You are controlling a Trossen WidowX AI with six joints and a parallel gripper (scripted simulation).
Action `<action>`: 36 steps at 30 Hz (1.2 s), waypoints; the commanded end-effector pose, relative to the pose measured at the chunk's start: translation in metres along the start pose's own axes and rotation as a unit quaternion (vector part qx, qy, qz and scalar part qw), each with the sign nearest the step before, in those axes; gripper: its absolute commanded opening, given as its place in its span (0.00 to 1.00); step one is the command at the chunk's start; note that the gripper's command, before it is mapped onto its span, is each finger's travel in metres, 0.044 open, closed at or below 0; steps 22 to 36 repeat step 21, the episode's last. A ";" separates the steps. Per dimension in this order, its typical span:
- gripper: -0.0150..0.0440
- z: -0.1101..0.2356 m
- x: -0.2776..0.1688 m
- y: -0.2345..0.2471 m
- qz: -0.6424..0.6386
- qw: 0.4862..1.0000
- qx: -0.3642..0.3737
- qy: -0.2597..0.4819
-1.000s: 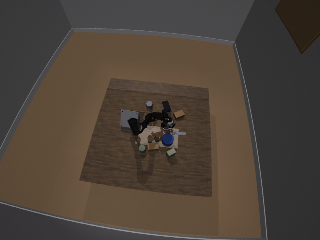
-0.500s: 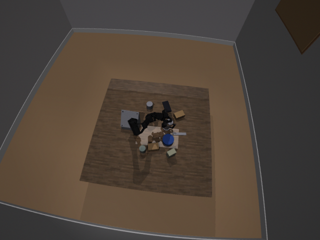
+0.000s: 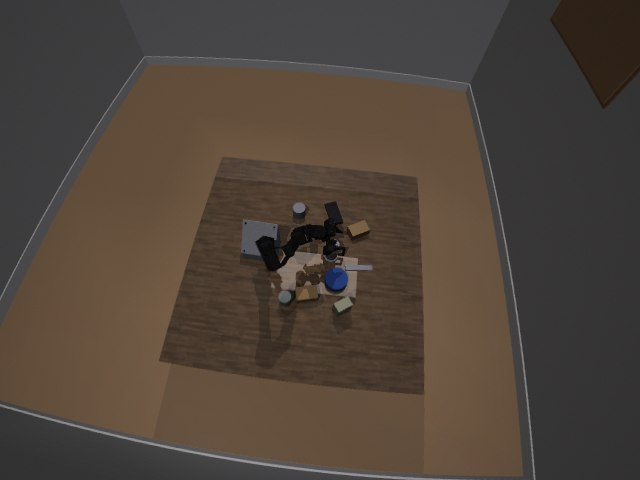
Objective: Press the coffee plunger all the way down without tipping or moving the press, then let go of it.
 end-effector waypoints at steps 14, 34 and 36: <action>1.00 0.074 0.048 0.001 0.001 1.000 0.000 0.006; 1.00 0.074 0.048 0.001 0.001 1.000 0.000 0.006; 1.00 0.074 0.048 0.001 0.001 1.000 0.000 0.006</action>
Point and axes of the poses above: the point midway between the two fingers, 35 mm back from their tips, its own z axis back along the fingers, its own y axis across the jaws, x = y × z, the point moved 9 cm from there along z, back along the fingers, and after that the axes turned 10 degrees about -z, right-handed, at the moved point
